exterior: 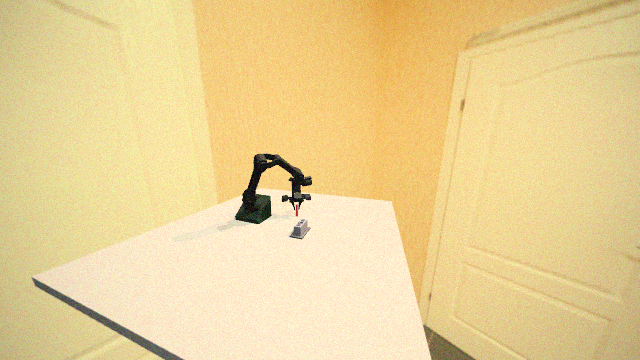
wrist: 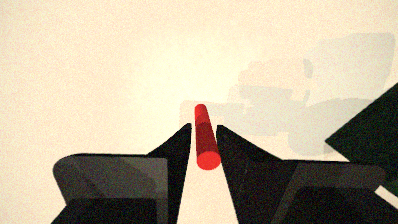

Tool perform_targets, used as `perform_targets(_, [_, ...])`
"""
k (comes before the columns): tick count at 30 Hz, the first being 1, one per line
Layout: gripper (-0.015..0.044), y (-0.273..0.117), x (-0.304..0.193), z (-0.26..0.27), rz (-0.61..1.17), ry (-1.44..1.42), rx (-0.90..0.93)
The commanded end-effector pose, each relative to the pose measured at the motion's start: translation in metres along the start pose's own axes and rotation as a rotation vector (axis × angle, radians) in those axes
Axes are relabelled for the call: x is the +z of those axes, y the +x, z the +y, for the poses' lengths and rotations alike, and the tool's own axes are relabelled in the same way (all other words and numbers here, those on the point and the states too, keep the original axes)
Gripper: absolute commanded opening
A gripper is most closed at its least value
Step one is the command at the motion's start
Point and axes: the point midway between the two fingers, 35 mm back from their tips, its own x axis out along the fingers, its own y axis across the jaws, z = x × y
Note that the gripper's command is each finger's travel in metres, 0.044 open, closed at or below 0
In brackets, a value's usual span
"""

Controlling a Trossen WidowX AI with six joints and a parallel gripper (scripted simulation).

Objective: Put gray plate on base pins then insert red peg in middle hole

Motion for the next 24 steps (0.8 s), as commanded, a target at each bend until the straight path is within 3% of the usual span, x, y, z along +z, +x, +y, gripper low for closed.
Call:
perform_targets(1, [0.0000,0.001,0.001,0.000,-0.004,-0.001,0.001])
perform_targets(24, [0.0000,-0.012,0.000,0.003,-0.003,-0.002,0.002])
